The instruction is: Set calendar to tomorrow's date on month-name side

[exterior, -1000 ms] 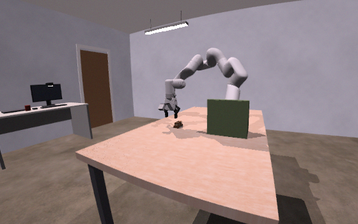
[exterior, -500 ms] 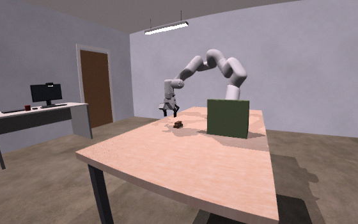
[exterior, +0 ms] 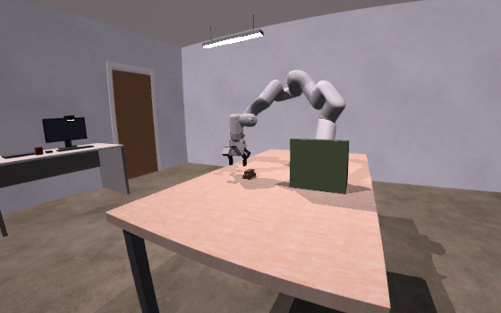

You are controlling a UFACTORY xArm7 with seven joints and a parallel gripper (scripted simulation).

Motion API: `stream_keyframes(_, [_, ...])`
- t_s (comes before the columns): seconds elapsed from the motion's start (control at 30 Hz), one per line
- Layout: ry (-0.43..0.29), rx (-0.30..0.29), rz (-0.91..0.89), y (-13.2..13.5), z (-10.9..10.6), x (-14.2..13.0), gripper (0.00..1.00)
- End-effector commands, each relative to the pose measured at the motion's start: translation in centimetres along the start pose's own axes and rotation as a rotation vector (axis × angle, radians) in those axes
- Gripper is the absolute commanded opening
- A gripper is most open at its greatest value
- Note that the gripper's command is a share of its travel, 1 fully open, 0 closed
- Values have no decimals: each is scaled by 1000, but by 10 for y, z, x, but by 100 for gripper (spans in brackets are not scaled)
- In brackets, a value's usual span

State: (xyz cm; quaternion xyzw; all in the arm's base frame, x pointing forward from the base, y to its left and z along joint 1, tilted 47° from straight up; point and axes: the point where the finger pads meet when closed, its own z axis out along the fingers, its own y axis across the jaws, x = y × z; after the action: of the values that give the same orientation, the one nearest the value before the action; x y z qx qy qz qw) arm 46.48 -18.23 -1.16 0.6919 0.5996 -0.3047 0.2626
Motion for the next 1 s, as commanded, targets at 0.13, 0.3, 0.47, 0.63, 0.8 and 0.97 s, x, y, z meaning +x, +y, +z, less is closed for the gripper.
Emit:
stream_keyframes(0.13, [1,-4,0,2,18,1,100])
stream_keyframes(0.3, [1,-4,0,2,20,1,100])
stream_keyframes(0.47, [1,-4,0,2,20,1,100])
stream_keyframes(0.63, [1,-4,0,2,20,1,100])
stream_keyframes(0.8, [1,-4,0,2,20,1,100])
stream_keyframes(0.97, [1,-4,0,2,20,1,100])
